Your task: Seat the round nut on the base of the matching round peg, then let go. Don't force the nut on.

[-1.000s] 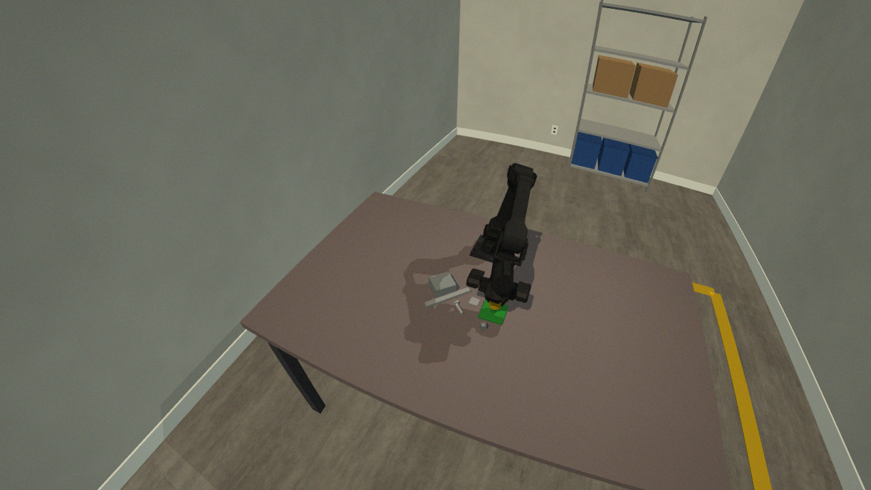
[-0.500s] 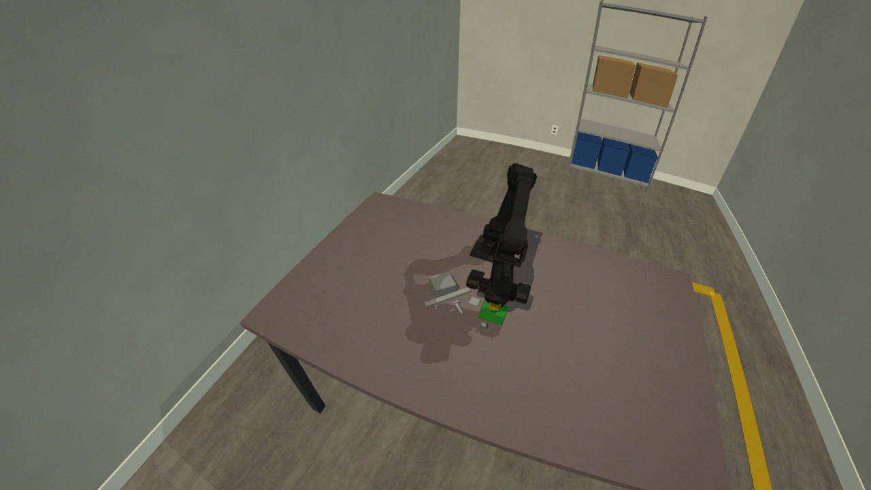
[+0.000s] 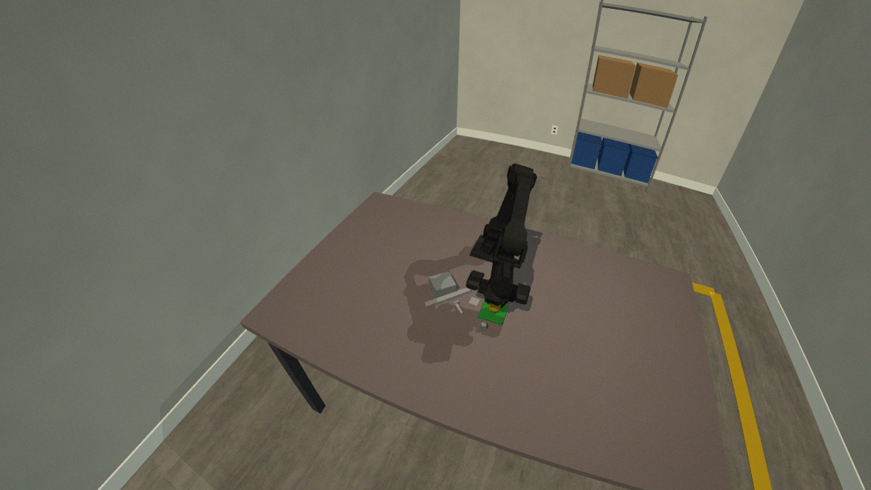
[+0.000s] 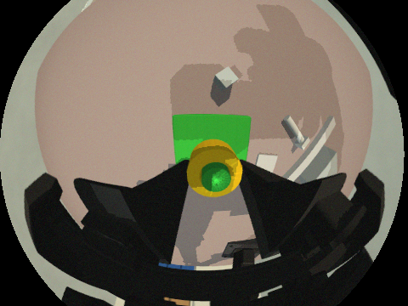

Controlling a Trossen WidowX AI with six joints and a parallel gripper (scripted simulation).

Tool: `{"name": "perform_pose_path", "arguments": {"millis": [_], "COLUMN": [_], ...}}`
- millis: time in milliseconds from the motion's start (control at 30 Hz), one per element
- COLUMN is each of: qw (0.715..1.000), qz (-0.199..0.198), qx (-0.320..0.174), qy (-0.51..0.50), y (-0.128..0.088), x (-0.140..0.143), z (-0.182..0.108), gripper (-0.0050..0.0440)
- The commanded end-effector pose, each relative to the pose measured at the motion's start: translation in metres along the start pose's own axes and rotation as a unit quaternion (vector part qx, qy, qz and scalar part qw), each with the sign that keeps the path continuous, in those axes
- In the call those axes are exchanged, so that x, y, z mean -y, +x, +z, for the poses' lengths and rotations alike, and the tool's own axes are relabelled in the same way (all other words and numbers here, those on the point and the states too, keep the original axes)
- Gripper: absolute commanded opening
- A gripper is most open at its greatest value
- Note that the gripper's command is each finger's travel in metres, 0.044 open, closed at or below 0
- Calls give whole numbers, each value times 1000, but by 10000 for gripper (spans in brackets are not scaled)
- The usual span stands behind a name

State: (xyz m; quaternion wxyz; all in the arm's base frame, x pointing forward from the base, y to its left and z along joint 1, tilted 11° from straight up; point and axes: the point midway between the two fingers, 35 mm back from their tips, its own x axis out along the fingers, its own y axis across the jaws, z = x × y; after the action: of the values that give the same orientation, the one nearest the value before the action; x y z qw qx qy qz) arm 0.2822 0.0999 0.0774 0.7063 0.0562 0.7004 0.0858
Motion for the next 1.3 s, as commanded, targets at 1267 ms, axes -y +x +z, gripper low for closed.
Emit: {"name": "perform_pose_path", "arguments": {"millis": [1267], "qw": [1000], "qz": [2], "qx": [9], "qy": [0], "y": [7], "x": [-1], "z": [3], "gripper": [-50]}}
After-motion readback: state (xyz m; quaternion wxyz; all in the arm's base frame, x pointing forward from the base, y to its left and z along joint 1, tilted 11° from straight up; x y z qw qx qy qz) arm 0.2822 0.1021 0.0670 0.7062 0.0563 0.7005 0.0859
